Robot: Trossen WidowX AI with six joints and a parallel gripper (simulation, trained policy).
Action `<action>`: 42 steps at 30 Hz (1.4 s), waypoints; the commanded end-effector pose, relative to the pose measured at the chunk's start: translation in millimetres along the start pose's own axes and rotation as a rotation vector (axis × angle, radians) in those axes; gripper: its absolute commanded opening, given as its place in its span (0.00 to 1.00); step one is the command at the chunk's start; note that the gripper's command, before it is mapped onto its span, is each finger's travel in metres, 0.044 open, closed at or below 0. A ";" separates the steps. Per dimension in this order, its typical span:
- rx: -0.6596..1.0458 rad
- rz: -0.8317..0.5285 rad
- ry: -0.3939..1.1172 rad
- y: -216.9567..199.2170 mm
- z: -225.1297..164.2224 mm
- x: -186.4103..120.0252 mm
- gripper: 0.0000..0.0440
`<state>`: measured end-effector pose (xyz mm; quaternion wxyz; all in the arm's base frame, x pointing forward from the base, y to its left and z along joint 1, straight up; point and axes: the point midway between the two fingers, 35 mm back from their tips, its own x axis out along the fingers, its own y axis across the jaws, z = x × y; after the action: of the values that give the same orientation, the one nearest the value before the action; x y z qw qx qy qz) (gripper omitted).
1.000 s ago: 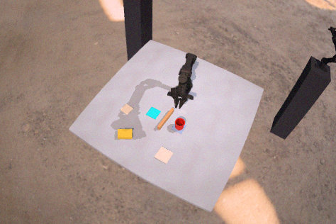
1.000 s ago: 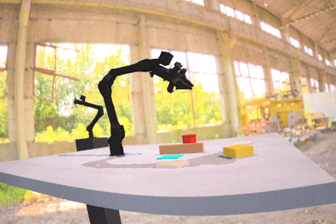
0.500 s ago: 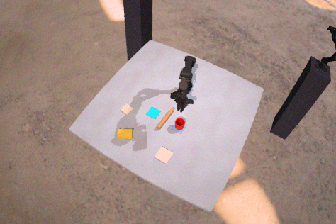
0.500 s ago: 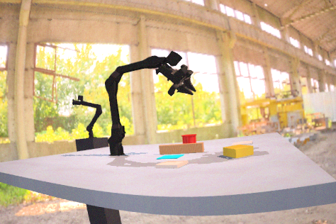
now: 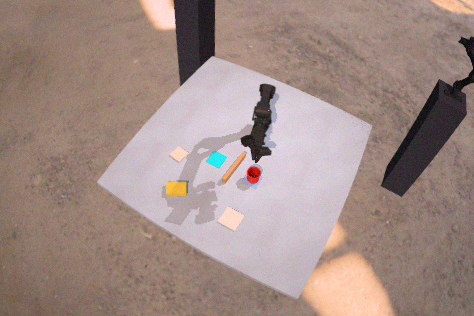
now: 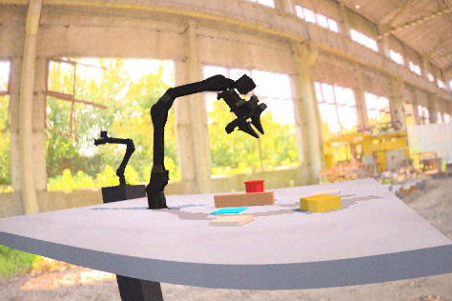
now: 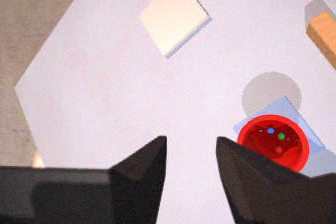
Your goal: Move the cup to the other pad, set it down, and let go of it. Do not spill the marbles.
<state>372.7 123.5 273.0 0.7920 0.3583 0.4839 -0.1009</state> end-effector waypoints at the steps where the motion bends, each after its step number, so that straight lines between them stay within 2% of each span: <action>1: 0.024 -0.041 0.019 -3.6 -1.9 6.1 0.30; 28: 0.119 -0.463 0.205 -62.1 -32.6 59.8 0.40; 42: 0.133 -0.598 0.228 -88.7 -45.4 94.2 0.43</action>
<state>344.7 107.6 147.4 0.6464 0.2647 0.6439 -0.3121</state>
